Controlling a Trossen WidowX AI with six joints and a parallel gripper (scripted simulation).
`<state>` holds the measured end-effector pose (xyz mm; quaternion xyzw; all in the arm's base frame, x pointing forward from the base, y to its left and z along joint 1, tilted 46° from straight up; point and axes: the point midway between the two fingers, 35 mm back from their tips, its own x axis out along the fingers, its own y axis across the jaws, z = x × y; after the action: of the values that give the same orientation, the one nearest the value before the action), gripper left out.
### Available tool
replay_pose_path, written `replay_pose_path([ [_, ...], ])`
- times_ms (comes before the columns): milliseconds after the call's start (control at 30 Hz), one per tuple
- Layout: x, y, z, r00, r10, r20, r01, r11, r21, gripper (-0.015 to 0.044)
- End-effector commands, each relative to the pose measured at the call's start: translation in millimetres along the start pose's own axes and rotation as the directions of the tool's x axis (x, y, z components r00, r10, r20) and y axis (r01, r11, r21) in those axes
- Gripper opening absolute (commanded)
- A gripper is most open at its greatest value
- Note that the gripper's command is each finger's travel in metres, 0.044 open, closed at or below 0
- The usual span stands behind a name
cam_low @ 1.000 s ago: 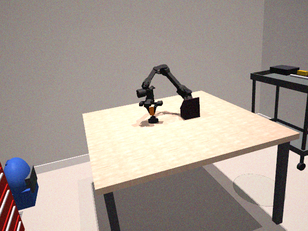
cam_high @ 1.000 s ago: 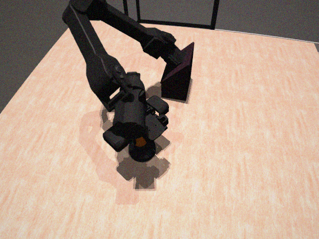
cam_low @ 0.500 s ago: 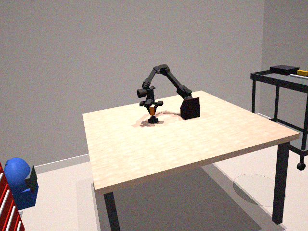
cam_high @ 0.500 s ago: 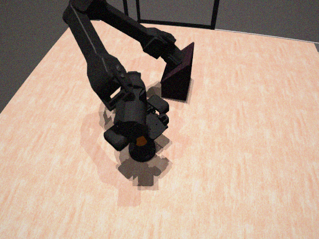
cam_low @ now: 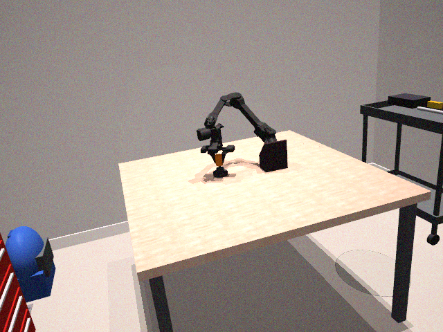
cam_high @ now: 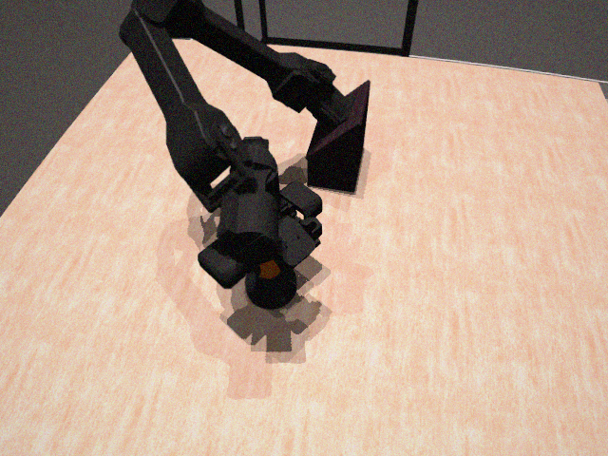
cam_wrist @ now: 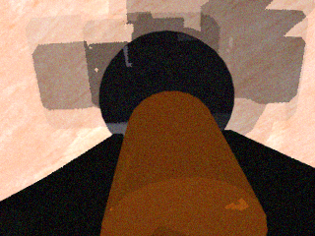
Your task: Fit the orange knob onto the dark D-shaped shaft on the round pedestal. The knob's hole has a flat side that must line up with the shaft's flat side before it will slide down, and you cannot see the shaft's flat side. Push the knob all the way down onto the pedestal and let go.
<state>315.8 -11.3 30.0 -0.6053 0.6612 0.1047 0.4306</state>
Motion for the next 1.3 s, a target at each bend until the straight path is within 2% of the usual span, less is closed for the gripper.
replay_pose_path([
  [0, -2.9, -1.7, 0.6, 1.000, -0.001, 0.000, 0.001, 1.000, -0.001, 0.0000],
  [133, -4.1, -2.4, 0.8, 1.000, -0.001, 0.000, 0.001, 1.000, -0.026, 0.0000],
  [367, -2.6, -3.8, 1.3, 1.000, -0.001, 0.000, 0.002, 0.978, -0.209, 0.0000],
  [1267, 0.5, 0.0, 0.0, 1.000, -0.001, 0.000, 0.001, 0.978, -0.209, 0.0000],
])
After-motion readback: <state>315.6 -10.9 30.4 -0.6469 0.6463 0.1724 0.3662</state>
